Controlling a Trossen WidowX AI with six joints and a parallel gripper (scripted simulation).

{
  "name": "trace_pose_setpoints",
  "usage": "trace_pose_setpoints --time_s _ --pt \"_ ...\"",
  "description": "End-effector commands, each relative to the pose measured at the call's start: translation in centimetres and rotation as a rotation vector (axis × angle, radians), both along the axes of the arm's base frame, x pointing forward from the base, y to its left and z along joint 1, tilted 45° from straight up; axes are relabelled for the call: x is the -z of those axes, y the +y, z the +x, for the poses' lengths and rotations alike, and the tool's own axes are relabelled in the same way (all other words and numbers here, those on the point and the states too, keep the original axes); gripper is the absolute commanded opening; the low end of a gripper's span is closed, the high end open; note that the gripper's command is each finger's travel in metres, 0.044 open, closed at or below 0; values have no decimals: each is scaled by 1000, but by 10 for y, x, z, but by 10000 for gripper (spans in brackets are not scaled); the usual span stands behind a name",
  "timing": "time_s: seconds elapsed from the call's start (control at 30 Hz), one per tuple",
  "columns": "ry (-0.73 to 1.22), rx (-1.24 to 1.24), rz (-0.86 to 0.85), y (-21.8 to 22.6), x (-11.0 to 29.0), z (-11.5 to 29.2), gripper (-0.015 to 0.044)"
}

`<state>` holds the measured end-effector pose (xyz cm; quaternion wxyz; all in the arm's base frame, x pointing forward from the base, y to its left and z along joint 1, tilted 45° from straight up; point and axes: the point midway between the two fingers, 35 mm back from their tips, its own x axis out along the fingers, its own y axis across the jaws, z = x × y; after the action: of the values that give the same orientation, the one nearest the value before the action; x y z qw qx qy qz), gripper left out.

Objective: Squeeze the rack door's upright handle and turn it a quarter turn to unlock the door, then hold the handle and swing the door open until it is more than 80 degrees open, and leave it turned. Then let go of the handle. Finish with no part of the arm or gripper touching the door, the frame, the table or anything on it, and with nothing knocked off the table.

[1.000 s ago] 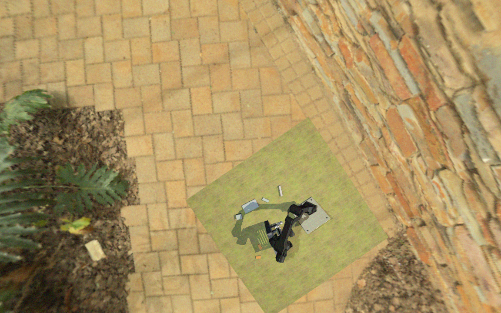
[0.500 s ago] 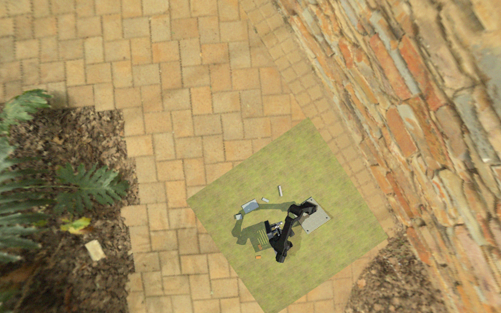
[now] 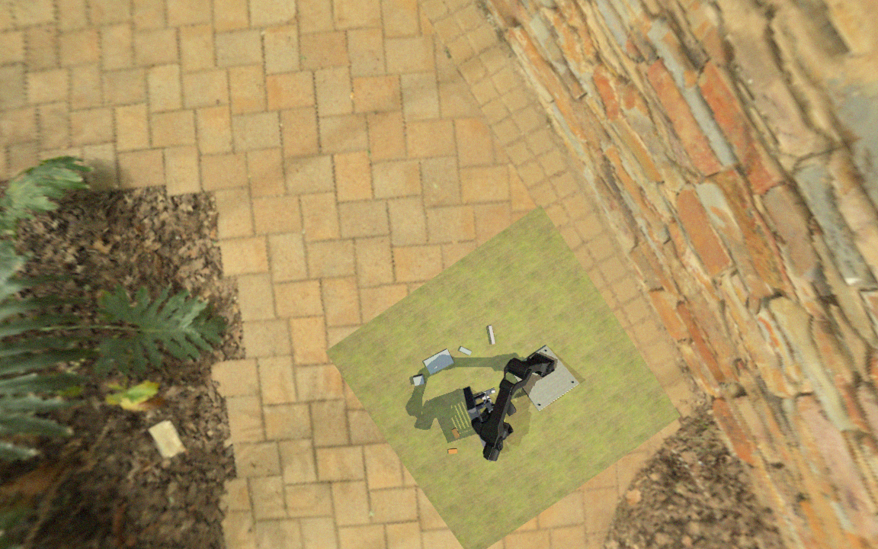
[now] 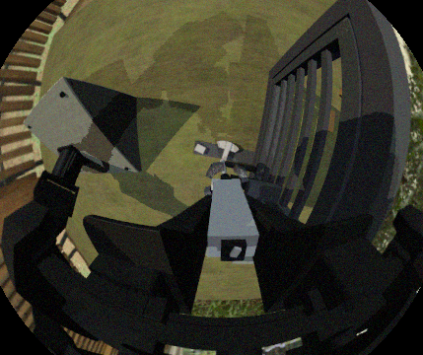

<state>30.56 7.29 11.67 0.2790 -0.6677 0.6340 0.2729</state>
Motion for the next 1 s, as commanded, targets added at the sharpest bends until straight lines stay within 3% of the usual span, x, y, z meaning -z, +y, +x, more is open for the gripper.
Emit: trace_pose_setpoints --time_s 0.0,0.37,0.97 --pt "1 -2 0 0 0 0 83" --pt "1 -2 0 0 0 0 11" --pt "-190 196 14 6 6 -12 11"
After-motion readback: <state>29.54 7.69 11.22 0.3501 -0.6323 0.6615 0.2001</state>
